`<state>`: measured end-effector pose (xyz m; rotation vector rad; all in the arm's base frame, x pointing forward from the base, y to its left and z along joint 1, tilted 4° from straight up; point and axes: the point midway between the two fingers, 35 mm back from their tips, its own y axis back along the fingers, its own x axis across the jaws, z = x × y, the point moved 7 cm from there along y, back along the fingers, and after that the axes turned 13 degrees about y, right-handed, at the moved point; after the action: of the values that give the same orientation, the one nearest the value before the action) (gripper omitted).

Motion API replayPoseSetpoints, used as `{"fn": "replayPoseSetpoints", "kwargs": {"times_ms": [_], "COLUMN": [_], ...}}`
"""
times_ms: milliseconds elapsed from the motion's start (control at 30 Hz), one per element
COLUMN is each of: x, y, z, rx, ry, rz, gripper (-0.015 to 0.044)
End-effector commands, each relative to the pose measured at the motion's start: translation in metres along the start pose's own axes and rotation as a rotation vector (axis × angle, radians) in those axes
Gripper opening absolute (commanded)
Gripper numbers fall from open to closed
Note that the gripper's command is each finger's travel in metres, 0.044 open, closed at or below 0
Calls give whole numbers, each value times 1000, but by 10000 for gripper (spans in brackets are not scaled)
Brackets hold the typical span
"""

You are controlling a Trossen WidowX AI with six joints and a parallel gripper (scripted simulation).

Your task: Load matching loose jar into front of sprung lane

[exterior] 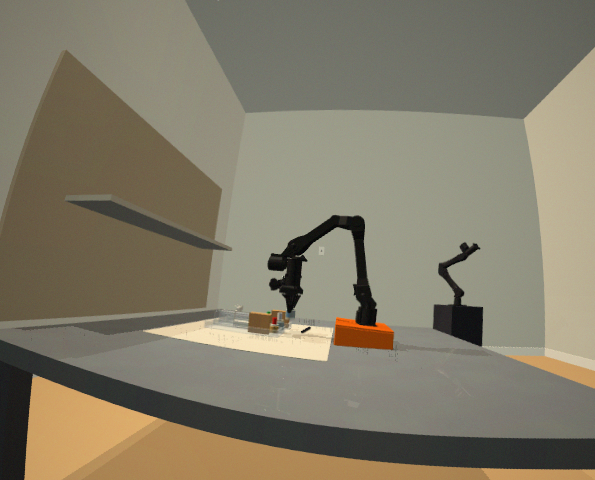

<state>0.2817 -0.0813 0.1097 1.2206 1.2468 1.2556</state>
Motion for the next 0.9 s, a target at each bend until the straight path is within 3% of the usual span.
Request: {"fn": "replayPoseSetpoints", "kwargs": {"times_ms": [0,167,867], "x": [-2,-2,-4], "y": [-11,-26,-26], "z": [-3,-2,3], "rx": [10,10,10], "ry": [6,6,6], "rz": [1,1,1], "gripper": [0,0,0]}}
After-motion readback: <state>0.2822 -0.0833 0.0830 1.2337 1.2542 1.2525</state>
